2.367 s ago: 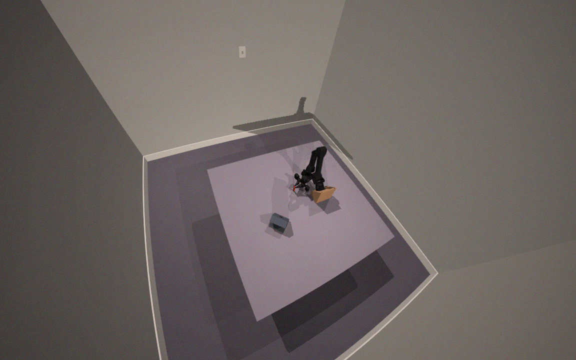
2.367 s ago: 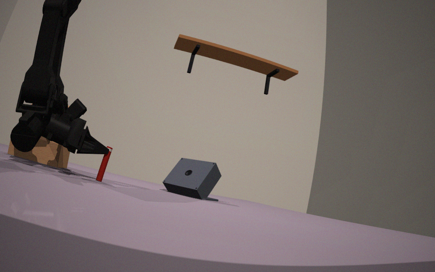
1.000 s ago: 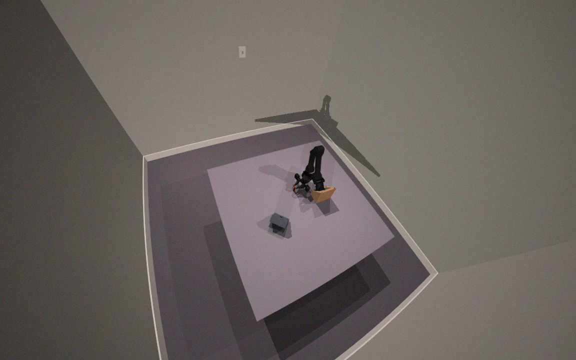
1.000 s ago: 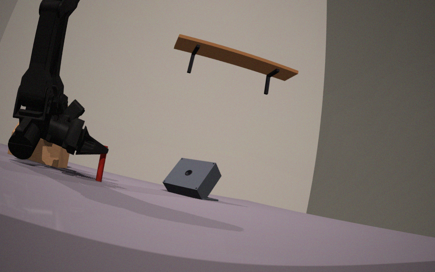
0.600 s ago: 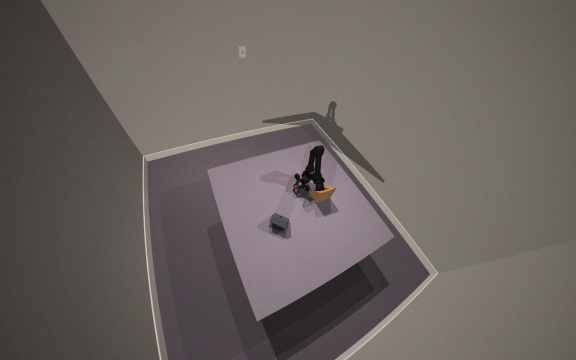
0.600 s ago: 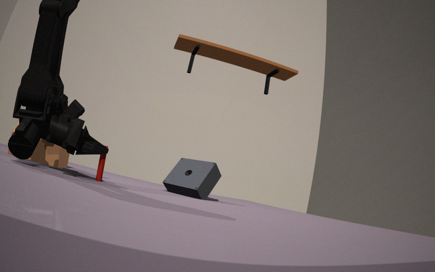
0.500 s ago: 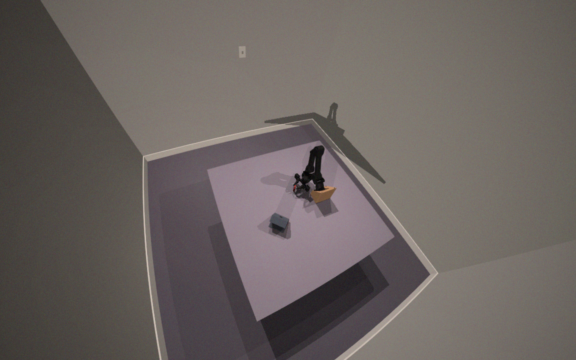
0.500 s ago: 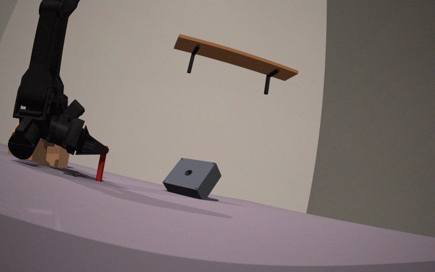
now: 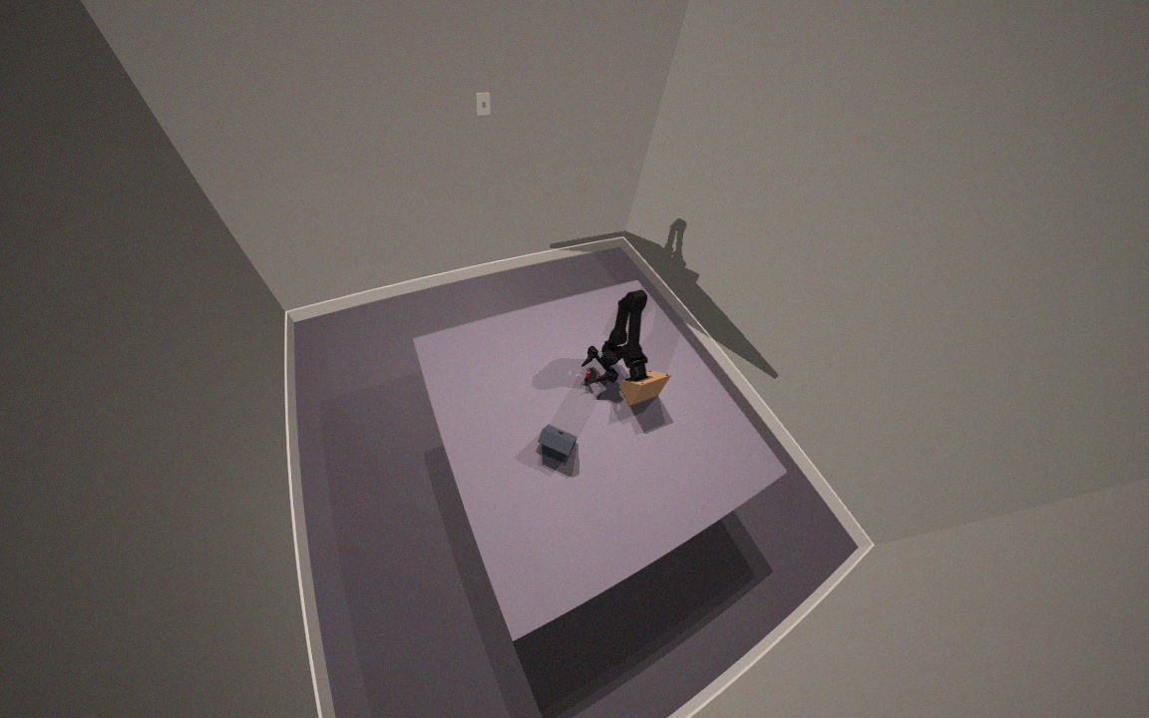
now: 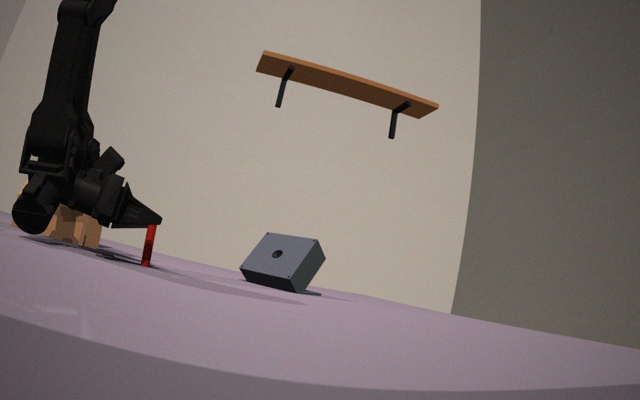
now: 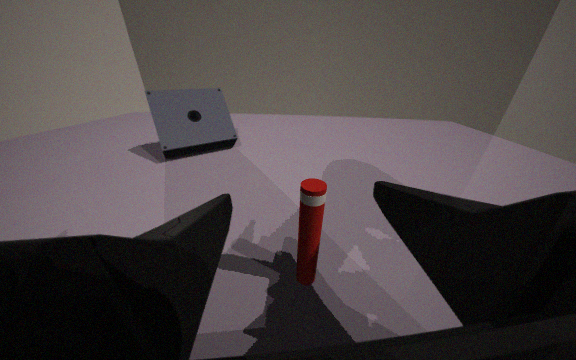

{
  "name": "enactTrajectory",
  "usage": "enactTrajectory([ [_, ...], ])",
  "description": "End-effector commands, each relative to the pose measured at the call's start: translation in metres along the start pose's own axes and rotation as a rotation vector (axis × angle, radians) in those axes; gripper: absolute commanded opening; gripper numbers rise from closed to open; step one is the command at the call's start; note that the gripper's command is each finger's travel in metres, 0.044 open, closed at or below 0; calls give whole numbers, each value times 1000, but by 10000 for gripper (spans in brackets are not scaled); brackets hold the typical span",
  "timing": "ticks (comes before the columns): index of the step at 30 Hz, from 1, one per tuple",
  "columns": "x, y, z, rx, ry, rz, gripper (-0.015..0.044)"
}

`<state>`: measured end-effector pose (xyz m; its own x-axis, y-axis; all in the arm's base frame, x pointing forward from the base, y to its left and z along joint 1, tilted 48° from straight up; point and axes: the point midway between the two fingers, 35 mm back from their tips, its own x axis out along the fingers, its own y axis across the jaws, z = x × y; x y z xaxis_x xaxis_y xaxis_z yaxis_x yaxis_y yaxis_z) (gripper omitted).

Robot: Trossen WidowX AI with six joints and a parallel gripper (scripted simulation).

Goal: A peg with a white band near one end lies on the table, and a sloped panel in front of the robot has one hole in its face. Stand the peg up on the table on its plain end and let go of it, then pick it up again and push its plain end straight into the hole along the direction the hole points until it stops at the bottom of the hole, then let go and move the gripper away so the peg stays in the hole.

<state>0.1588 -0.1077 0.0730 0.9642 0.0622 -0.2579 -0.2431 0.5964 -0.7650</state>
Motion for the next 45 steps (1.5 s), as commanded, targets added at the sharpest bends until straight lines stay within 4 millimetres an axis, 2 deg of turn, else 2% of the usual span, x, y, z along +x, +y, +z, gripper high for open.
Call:
enactTrajectory([
  [1, 0, 0, 1, 1, -1, 3, 440],
  [6, 5, -12, 23, -8, -7, 60, 440],
  [14, 6, -24, 75, -23, -18, 108, 440],
  [24, -15, -17, 147, -12, -76, 73, 440],
  [26, -20, -14, 156, -7, -90, 63, 440],
  [33, -21, -13, 156, 13, -83, 71, 440],
  [45, -14, -4, 136, 320, 117, 241, 440],
])
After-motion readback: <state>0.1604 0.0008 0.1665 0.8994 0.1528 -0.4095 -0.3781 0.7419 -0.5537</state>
